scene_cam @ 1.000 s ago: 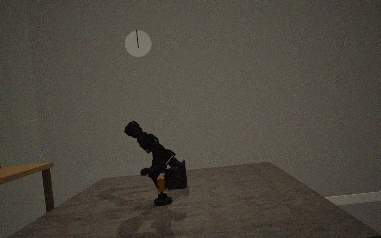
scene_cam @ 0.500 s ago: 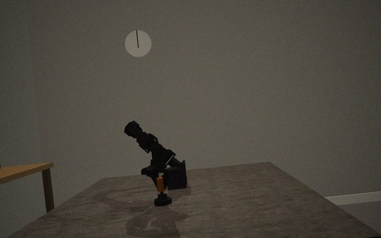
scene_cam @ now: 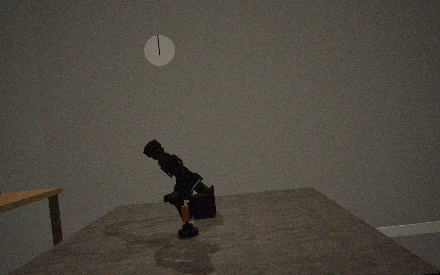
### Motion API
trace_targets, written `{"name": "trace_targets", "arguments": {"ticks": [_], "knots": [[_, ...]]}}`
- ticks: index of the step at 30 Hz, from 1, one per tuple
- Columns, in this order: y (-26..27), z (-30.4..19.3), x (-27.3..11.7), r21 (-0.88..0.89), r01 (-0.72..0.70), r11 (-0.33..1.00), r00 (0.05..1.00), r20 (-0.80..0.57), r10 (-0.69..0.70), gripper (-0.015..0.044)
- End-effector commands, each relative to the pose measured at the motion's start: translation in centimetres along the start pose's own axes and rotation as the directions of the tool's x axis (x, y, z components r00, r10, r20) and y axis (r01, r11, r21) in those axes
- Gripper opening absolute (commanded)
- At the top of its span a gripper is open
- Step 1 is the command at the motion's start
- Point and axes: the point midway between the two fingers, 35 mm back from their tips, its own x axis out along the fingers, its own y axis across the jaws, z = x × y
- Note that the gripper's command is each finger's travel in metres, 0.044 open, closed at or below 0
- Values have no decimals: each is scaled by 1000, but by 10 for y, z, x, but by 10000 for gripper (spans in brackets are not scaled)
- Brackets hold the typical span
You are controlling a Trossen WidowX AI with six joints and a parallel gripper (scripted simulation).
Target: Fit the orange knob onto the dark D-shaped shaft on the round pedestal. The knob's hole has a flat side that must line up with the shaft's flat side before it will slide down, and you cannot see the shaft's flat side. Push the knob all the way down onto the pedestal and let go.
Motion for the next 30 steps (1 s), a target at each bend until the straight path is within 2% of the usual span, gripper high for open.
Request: {"name": "trace_targets", "arguments": {"ticks": [1, 17, 24, 30], "knots": [[0, 0, 0, 4, -2, 1000, 1000, 0, 2, 0], [-2, 2, -4, 4, -2, 1000, 1000, 0, 2, 0], [0, 2, -4, 202, -2, 979, 1000, 0, 2, 0], [1, 0, -2, 212, -2, 977, 1000, 0, 2, 0]]}}
